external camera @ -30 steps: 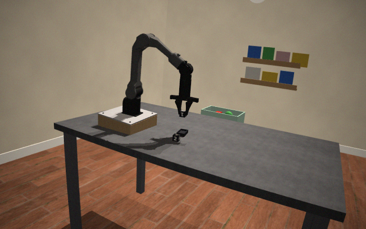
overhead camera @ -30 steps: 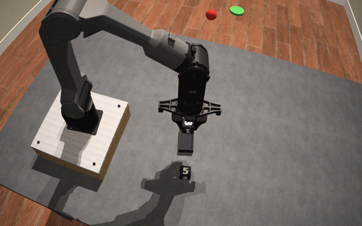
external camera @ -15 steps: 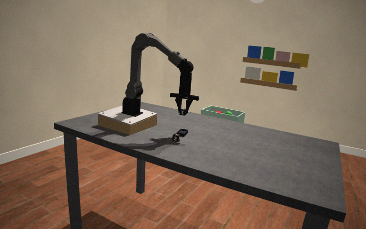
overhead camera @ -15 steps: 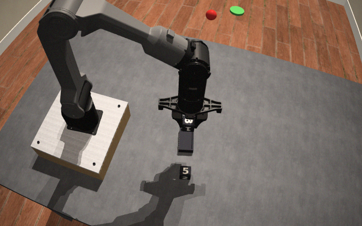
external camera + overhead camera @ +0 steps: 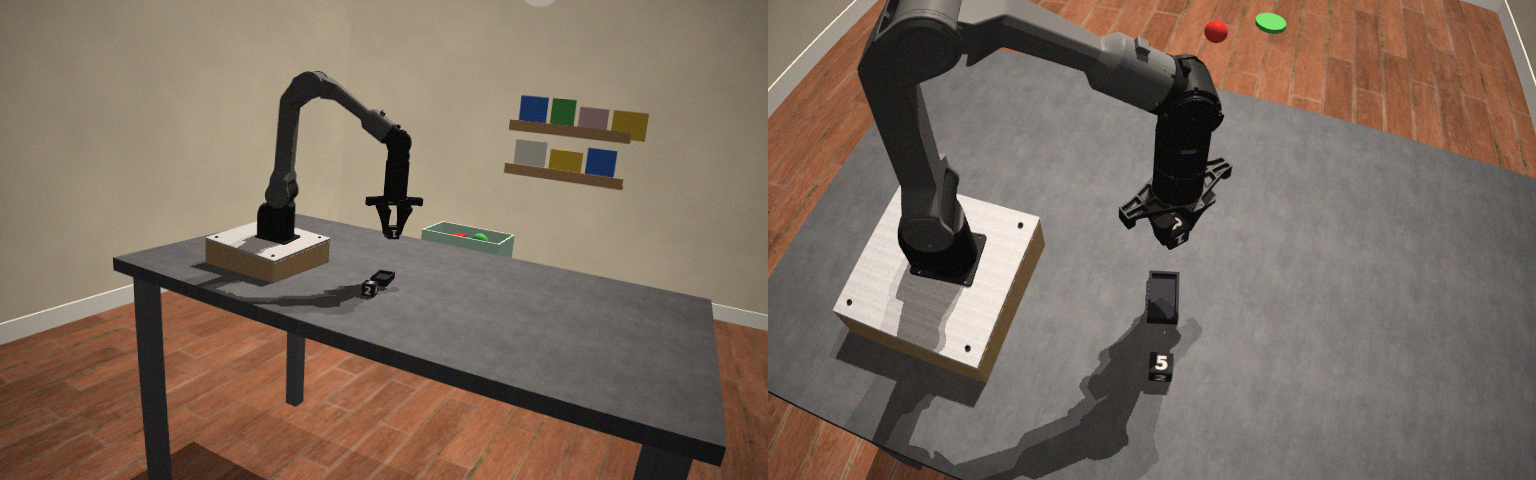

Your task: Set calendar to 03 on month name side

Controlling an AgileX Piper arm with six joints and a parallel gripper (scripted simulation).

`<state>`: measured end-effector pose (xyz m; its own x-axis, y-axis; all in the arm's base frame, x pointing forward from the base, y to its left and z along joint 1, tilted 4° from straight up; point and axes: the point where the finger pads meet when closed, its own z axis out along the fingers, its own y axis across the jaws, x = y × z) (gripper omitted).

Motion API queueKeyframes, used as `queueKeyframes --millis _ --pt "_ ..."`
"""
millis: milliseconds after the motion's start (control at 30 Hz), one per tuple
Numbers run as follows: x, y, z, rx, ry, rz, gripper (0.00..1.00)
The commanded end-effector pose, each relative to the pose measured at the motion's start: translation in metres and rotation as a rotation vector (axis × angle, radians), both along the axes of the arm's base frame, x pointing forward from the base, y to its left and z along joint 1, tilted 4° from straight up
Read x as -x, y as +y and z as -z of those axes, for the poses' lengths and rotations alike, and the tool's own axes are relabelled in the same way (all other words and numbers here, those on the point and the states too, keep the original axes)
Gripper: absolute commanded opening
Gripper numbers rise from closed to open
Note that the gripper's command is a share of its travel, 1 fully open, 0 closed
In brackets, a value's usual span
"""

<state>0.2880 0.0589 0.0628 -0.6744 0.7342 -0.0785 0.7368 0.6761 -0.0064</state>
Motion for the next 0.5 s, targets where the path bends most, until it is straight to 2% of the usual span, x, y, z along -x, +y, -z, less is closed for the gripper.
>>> queueKeyframes --millis 0,133,200,300,400,467 --pt "0.000 0.014 0.002 0.003 0.010 -0.174 0.34" --pt "0.003 0.033 0.004 0.015 0.024 -0.412 0.34" --pt "0.006 0.048 0.007 0.025 0.035 -0.597 0.34" --pt "0.006 0.048 0.007 0.025 0.035 -0.601 0.34" --pt "0.010 0.064 0.009 0.036 0.048 -0.810 0.34" --pt "0.012 0.070 0.010 0.040 0.053 -0.889 0.34"
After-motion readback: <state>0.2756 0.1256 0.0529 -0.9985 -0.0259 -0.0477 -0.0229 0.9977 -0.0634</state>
